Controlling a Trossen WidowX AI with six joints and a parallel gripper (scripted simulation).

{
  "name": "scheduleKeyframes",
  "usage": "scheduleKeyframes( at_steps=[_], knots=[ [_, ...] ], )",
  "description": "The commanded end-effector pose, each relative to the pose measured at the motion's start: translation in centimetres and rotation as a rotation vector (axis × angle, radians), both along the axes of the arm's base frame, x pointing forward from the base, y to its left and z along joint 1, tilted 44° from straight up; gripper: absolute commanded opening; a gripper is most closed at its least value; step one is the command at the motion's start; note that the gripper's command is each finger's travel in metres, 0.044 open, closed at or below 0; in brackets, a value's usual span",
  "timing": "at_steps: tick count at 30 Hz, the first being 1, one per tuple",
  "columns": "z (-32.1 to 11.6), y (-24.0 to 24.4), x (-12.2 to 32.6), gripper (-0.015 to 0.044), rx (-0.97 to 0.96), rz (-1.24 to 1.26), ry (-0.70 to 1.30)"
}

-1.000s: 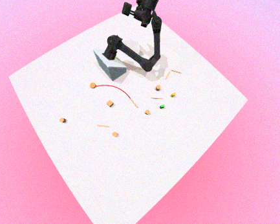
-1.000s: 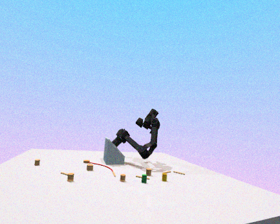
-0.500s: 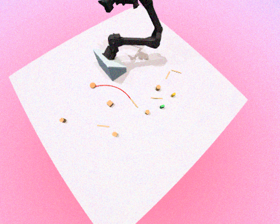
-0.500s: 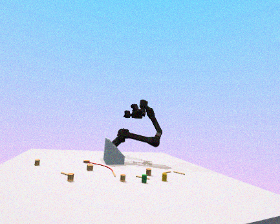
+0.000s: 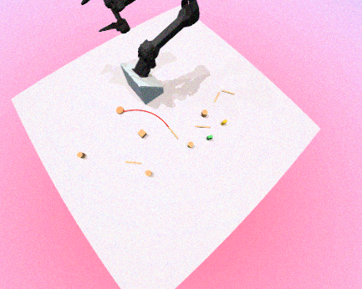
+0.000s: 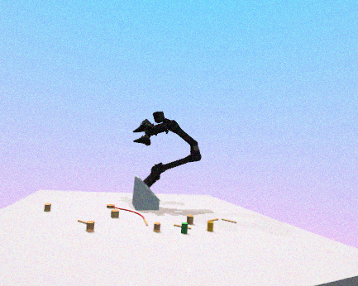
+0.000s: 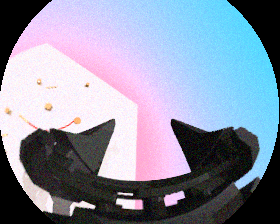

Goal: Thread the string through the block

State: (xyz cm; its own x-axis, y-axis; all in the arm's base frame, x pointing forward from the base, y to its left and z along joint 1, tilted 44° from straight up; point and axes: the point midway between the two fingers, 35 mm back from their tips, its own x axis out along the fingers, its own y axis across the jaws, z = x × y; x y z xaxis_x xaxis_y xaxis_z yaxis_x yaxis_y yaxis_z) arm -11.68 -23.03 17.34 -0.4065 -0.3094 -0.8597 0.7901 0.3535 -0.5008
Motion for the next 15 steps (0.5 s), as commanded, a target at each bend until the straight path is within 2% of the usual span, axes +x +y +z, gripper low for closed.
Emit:
scheduleKeyframes(
  at_steps=[1, 9, 15],
  knots=[
    [-3.8, -3.9, 5.1, 0.0440, 0.139, 0.303, -0.101],
    [-9.9, -5.8, 13.1, 0.0440, 0.348, 0.685, -0.232],
    [-16.1, -4.8, 20.8, 0.0440, 0.552, 1.099, -0.369]
  ],
)
